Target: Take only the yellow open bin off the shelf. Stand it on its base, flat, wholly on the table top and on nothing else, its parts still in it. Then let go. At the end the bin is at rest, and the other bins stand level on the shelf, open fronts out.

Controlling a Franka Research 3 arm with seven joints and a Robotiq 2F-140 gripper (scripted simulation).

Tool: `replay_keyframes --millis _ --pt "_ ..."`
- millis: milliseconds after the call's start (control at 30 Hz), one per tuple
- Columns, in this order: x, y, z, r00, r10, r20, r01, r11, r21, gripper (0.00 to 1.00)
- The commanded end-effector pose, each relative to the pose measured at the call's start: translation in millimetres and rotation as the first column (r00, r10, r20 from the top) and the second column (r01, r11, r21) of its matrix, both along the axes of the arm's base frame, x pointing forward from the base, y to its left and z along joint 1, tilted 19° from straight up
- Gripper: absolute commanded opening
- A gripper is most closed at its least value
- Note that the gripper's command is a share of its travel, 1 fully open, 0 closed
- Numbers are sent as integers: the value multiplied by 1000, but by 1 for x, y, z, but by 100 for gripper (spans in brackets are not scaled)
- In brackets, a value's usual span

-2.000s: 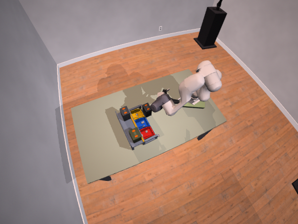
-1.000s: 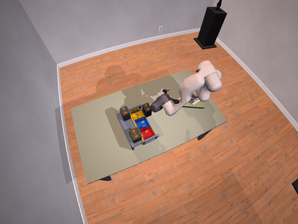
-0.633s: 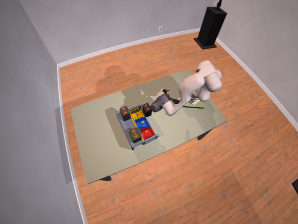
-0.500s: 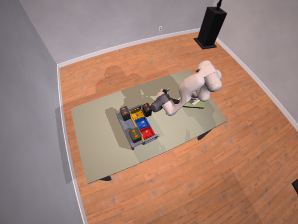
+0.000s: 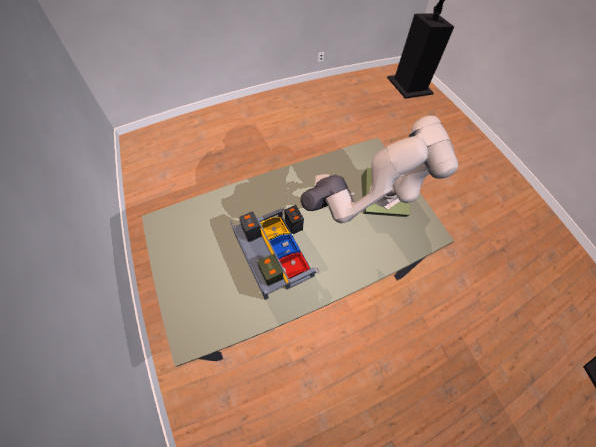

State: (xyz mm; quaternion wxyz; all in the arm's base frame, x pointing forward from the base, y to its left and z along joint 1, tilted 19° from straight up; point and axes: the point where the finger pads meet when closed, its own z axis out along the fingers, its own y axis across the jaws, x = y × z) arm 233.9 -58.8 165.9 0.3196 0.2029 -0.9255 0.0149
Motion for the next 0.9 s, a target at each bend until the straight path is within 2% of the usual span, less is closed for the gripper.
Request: replay_keyframes --millis 0,233,400,800,867 --pt "2 5 -2 1000 4 13 -4 999 33 57" --pt "2 5 -2 1000 4 13 -4 999 33 57" --pt "37 14 33 968 -121 221 96 988 124 57" --pt "37 14 33 968 -121 221 96 988 124 57" --pt "50 17 47 940 -175 294 131 978 163 57"
